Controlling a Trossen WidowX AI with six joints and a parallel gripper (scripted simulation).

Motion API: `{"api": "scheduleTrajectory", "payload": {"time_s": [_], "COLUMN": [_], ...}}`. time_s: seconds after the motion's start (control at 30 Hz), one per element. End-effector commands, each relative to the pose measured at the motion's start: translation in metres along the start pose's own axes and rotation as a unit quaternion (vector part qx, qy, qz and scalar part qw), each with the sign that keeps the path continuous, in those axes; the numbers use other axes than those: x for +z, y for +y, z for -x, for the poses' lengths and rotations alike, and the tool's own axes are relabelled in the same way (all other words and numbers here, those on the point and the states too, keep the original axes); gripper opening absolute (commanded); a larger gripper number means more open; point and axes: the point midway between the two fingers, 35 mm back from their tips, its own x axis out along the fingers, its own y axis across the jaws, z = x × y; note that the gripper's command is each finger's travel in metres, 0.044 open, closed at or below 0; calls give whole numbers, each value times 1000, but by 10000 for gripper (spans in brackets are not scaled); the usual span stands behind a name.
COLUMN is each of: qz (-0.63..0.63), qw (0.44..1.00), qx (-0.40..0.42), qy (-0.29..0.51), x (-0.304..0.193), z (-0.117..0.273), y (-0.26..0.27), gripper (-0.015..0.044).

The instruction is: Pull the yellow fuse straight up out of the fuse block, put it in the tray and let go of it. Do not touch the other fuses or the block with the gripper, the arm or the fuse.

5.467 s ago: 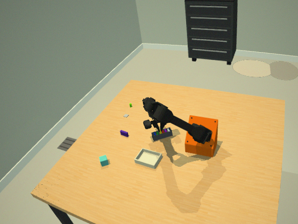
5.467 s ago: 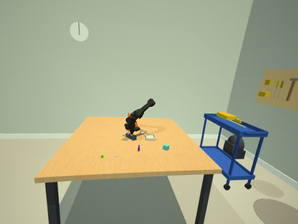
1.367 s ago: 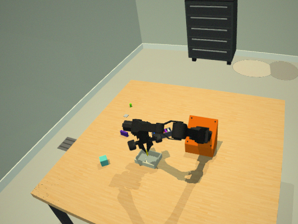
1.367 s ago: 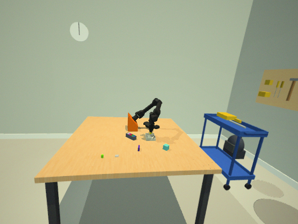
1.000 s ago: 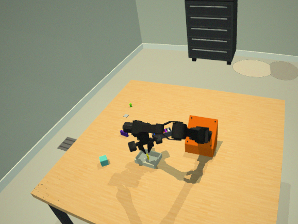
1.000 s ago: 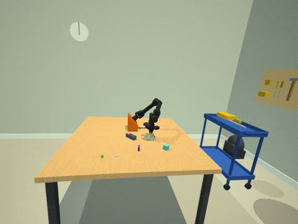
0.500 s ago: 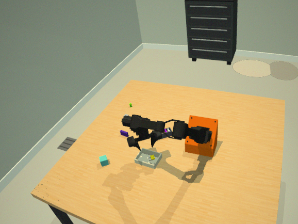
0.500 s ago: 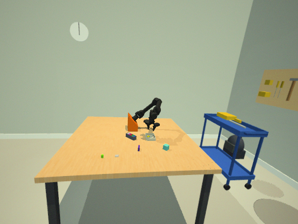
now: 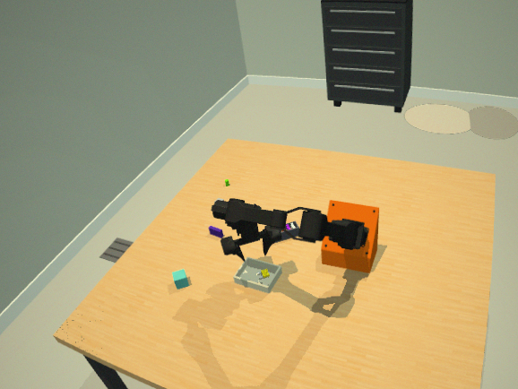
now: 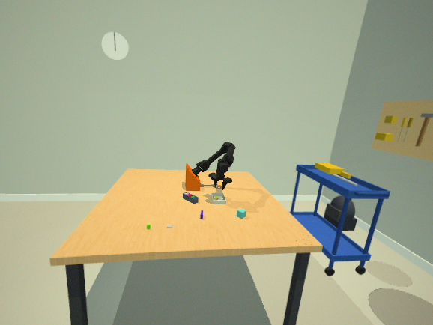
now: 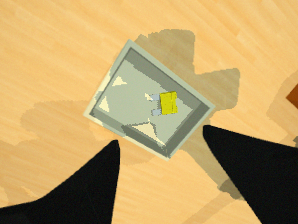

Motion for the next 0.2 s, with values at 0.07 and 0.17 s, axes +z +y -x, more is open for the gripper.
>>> {"api": "scheduleTrajectory", "payload": {"time_s": [0.07, 0.17], "qz": [0, 0], "qw": [1000, 1000], "qx": [0, 0], "qy": [0, 0], "x": [0, 0], "z": [0, 0], "y": [0, 0], "gripper": [330, 330]}}
